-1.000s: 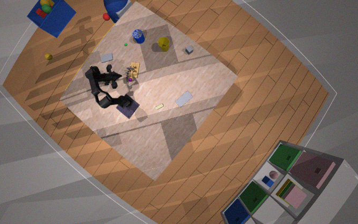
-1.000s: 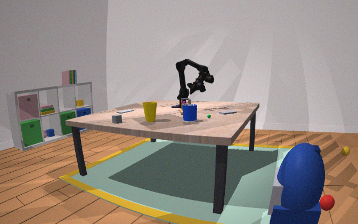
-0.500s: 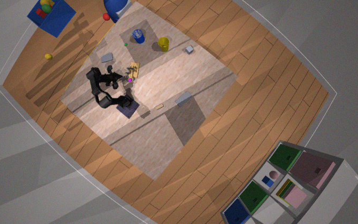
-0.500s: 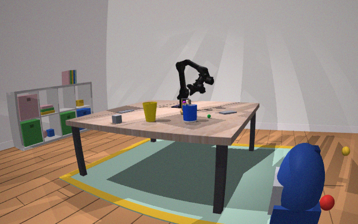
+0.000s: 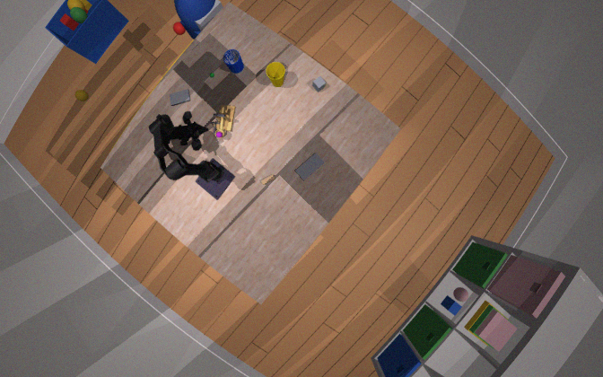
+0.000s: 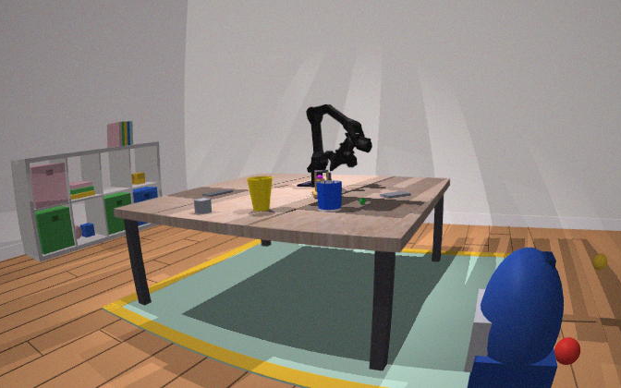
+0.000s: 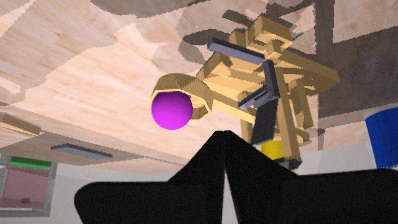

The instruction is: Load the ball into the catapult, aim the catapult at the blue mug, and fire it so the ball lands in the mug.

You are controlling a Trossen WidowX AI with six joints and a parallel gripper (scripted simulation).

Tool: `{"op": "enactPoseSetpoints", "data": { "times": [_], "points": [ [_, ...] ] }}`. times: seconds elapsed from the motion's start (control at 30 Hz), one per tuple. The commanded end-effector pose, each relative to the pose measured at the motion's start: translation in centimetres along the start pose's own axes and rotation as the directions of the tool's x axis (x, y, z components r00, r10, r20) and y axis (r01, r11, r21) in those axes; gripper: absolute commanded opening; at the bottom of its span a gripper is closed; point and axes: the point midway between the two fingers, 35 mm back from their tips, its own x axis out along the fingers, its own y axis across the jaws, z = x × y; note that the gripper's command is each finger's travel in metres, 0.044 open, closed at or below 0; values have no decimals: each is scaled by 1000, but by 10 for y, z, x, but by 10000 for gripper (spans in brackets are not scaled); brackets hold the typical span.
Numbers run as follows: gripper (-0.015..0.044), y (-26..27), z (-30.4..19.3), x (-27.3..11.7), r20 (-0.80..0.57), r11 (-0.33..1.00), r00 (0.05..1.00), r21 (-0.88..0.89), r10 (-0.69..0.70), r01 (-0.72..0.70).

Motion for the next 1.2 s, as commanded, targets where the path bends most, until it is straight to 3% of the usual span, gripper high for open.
{"op": "enactPoseSetpoints", "data": {
  "times": [0.0, 1.17],
  "points": [
    [0, 0, 5, 6, -5, 1000, 1000, -11, 3, -3],
    [0, 5, 44, 47, -5, 1000, 1000, -11, 3, -3]
  ]
}}
